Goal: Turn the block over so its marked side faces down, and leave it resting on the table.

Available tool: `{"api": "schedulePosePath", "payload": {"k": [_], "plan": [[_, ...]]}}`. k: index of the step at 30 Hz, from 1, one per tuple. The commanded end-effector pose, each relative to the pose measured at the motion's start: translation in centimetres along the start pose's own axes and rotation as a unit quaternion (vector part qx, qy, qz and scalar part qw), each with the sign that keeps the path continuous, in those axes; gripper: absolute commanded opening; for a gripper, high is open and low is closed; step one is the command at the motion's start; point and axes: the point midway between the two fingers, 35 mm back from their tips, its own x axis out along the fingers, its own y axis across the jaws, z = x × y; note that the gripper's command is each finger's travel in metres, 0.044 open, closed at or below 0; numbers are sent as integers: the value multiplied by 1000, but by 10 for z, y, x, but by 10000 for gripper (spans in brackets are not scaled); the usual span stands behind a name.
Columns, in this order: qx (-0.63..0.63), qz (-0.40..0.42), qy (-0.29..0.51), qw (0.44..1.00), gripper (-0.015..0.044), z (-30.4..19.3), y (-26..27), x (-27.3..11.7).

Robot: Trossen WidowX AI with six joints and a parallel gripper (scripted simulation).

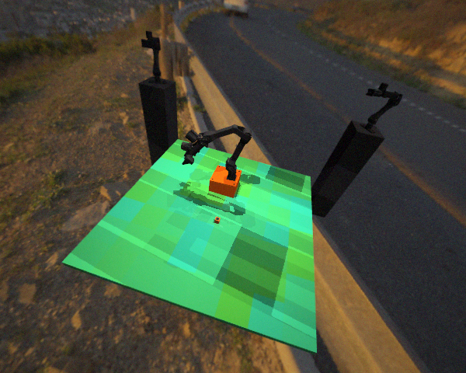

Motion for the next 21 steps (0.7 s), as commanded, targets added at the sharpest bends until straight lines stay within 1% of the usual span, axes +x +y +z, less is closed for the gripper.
{"api": "schedulePosePath", "payload": {"k": [1, 5, 10, 16, 21], "plan": [[-80, 69, 48, 993, 440, -8, 73, 12], [-146, 122, 92, 977, 440, -30, 134, 16], [-234, 170, 143, 947, 440, -65, 204, 9], [-345, 205, 194, 895, 440, -120, 278, -13], [-443, 221, 222, 840, 440, -176, 323, -39]]}}
